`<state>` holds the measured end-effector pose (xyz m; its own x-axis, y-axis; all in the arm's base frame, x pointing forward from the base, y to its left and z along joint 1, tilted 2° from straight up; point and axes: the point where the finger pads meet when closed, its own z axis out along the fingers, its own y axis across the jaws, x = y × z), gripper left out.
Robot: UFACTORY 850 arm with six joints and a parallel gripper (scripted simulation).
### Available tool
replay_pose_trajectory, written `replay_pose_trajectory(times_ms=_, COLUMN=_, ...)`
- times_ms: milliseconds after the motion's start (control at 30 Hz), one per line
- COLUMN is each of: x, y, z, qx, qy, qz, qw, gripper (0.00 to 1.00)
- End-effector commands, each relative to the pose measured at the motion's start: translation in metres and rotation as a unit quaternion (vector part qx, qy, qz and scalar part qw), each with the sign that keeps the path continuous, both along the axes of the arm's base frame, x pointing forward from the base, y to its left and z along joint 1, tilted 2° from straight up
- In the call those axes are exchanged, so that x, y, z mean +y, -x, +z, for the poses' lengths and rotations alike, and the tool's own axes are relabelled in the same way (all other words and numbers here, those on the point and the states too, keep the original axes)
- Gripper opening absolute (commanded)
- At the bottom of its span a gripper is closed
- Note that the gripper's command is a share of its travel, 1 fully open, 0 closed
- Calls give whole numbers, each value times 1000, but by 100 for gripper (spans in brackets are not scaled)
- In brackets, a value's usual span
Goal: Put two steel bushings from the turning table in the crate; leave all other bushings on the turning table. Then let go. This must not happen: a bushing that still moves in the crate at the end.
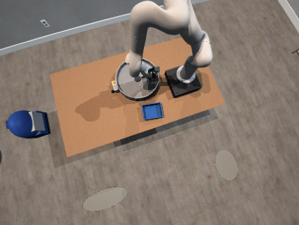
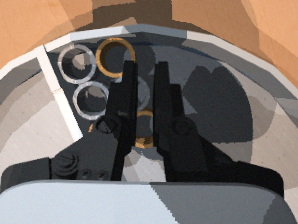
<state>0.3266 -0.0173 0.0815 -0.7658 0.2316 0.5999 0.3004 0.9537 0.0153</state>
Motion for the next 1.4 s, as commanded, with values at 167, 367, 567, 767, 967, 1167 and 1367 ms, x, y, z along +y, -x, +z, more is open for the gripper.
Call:
replay_pose_trajectory(times_ms=167, x=0, y=-1, z=-1, qx=8, qy=-4, qz=5, qw=1000, gripper=10)
replay_pose_trajectory(times_ms=367, x=0, y=-1, z=-1, qx=8, qy=-4, qz=5, qw=1000, gripper=10)
replay_pose_trajectory(times_ms=567, x=0, y=-2, z=-1, qx=8, qy=-4, qz=5, qw=1000, gripper=10)
replay_pose_trajectory(times_ms=767, x=0, y=-2, z=-1, qx=8, qy=-4, qz=5, qw=1000, gripper=10)
replay_pose_trajectory(times_ms=967, x=0, y=-2, z=-1, qx=8, qy=-4, qz=5, qw=1000, gripper=10)
replay_pose_trajectory(times_ms=1167, x=0, y=-2, z=-6, qx=8, qy=-4, qz=5, qw=1000, gripper=10)
replay_pose_trajectory(times_ms=1367, x=0, y=-3, z=-24, qx=8, qy=-4, qz=5, qw=1000, gripper=10)
